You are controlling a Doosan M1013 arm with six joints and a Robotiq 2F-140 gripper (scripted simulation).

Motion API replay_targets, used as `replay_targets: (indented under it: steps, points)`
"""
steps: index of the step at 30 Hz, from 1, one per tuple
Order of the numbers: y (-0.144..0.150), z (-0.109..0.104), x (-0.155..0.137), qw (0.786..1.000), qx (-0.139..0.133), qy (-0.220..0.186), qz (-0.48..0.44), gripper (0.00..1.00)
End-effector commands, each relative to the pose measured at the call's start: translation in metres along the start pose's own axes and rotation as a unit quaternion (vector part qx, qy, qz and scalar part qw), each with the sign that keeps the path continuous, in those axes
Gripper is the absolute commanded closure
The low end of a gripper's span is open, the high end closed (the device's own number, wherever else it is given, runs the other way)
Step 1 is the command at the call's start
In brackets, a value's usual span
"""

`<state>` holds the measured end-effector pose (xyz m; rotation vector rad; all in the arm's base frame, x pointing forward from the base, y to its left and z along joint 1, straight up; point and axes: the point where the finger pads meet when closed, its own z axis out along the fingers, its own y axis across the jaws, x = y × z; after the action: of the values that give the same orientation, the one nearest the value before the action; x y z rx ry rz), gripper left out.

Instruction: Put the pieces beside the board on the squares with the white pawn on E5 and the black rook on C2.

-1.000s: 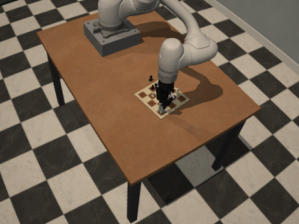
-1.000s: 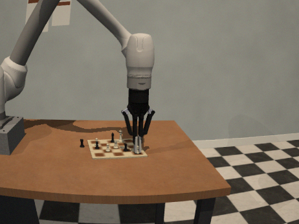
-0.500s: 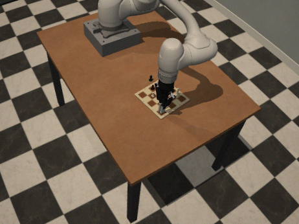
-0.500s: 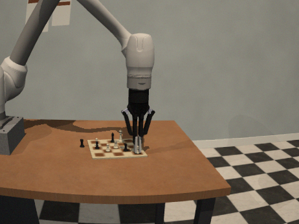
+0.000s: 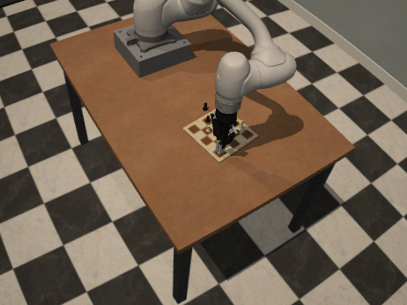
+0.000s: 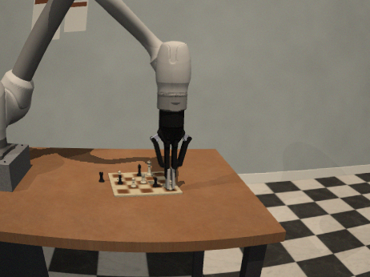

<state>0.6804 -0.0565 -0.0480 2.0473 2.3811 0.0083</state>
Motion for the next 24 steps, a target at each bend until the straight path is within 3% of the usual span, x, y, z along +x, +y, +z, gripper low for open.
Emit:
replay_targets:
  steps: [1,8,24]
  points:
    - [0.0,-0.0001,0.0,1.0,0.0,0.0,0.0,0.88]
    - [0.0,-0.0001,0.0,1.0,0.0,0.0,0.0,0.8]
    - [0.0,-0.0049,0.0,1.0,0.0,0.0,0.0,0.8]
